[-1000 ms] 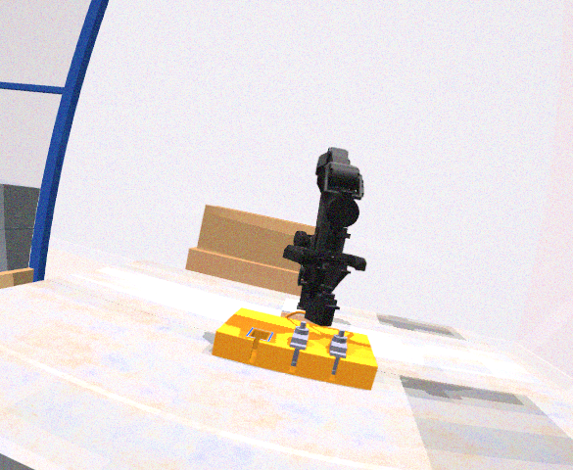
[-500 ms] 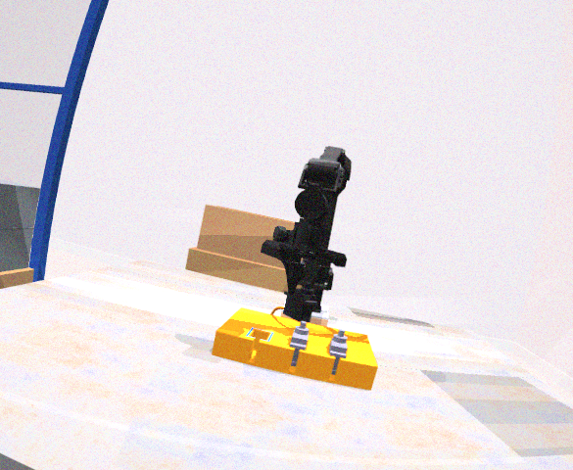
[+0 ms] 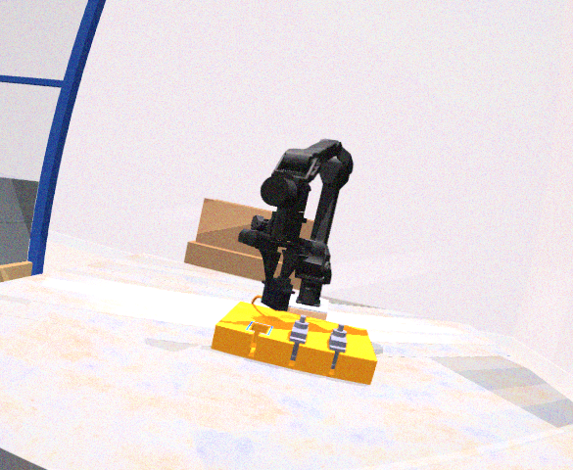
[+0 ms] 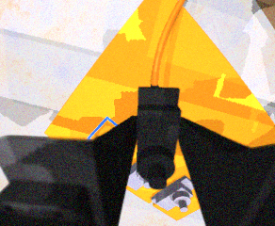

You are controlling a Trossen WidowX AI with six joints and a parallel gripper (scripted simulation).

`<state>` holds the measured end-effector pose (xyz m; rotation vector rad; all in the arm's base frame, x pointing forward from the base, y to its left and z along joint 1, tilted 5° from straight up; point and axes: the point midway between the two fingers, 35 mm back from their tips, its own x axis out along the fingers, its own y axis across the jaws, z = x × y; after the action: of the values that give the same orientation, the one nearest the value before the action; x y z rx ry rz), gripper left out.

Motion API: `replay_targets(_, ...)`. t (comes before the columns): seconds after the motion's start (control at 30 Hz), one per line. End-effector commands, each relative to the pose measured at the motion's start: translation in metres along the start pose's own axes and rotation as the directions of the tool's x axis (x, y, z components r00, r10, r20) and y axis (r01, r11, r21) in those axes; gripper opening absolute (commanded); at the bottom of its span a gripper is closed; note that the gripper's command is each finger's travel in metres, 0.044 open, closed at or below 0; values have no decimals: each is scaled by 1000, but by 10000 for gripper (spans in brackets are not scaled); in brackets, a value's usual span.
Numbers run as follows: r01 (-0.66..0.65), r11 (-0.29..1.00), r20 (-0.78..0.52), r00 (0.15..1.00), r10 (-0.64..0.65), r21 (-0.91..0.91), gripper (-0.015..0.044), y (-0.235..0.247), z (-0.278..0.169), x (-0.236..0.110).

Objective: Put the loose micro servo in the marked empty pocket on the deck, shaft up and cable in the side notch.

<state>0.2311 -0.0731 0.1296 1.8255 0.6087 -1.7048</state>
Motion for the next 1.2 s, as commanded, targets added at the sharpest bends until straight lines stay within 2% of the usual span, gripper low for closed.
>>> replay_targets(0.0, -3, 998, -11, 1000, 3, -69, 0, 2, -1, -1)
replay_targets(0.27, -6, 941, -11, 1000, 3, -338, 0, 2, -1, -1)
replay_targets(0.53, -9, 813, -11, 1000, 3, -583, 0, 2, -1, -2)
replay_targets(0.83, -11, 595, -11, 1000, 3, -804, 0, 2, -1, -2)
replay_targets(1.17, -11, 286, -11, 1000, 3, -958, 0, 2, -1, -2)
